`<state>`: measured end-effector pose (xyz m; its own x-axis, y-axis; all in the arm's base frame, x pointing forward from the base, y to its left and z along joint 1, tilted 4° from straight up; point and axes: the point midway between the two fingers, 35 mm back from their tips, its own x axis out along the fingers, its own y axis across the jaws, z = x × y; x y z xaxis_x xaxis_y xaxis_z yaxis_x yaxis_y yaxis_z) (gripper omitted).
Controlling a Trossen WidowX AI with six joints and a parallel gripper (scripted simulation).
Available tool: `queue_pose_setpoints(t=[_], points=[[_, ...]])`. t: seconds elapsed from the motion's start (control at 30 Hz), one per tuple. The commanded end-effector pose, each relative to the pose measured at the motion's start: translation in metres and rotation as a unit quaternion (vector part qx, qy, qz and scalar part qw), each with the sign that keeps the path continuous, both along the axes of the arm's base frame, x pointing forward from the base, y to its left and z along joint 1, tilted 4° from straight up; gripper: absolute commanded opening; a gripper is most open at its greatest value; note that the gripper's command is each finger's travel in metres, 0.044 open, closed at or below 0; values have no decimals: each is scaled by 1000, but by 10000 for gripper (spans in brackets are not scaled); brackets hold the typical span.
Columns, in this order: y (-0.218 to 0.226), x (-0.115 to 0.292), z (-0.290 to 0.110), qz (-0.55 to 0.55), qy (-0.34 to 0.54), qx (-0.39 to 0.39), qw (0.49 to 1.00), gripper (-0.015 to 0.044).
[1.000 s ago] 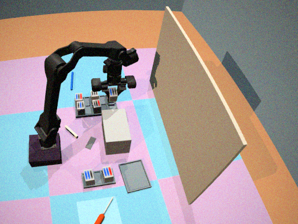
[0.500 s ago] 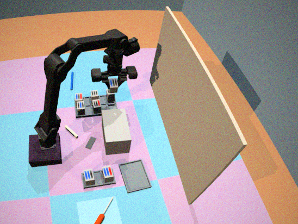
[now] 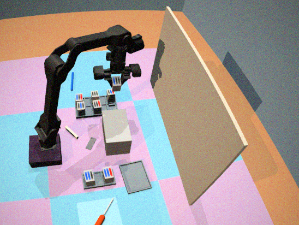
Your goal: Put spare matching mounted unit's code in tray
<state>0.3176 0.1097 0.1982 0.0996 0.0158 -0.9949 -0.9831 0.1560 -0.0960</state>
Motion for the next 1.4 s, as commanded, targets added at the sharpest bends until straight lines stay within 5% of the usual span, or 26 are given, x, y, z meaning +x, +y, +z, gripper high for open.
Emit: queue_pose_setpoints(t=[0.0, 1.37], points=[[-21, 9, 1, -11, -1, -3, 1000, 0], [-247, 13, -2, -26, 9, -16, 999, 0]])
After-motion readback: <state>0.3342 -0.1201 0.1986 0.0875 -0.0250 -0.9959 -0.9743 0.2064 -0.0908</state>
